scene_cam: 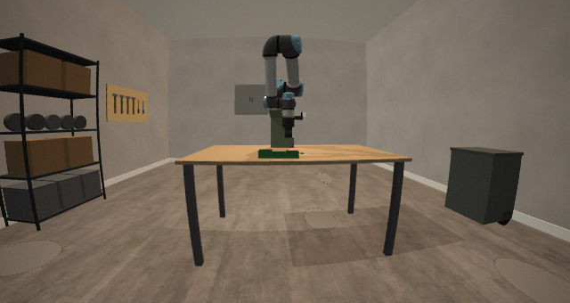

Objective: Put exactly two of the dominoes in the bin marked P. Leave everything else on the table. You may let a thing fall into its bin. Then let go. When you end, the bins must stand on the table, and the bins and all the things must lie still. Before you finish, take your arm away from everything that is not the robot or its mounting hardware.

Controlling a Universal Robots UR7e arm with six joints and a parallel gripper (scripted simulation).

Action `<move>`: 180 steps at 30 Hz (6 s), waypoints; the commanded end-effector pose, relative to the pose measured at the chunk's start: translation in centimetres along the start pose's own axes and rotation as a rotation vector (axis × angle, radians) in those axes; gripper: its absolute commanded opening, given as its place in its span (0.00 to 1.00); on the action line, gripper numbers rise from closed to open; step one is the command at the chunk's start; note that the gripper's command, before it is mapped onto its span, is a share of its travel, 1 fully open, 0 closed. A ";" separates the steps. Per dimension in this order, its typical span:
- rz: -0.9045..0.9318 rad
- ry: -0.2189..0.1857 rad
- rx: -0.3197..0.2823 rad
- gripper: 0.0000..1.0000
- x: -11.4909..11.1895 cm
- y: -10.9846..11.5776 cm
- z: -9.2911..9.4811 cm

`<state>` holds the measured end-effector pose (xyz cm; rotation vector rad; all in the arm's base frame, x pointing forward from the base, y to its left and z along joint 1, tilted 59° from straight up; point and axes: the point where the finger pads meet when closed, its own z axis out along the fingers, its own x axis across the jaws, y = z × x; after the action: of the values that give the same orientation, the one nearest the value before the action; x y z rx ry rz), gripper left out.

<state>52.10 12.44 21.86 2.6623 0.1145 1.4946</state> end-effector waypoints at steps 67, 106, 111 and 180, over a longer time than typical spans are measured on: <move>0.201 0.000 -0.001 0.79 -8.2 16.3 -0.8; 0.201 0.000 0.000 0.79 -8.2 16.4 4.8; 0.201 0.000 0.000 0.79 -8.1 16.5 4.8; 0.203 -0.003 -0.001 0.49 -8.4 16.3 2.8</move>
<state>51.58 -4.82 14.49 2.7411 -0.1641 1.5471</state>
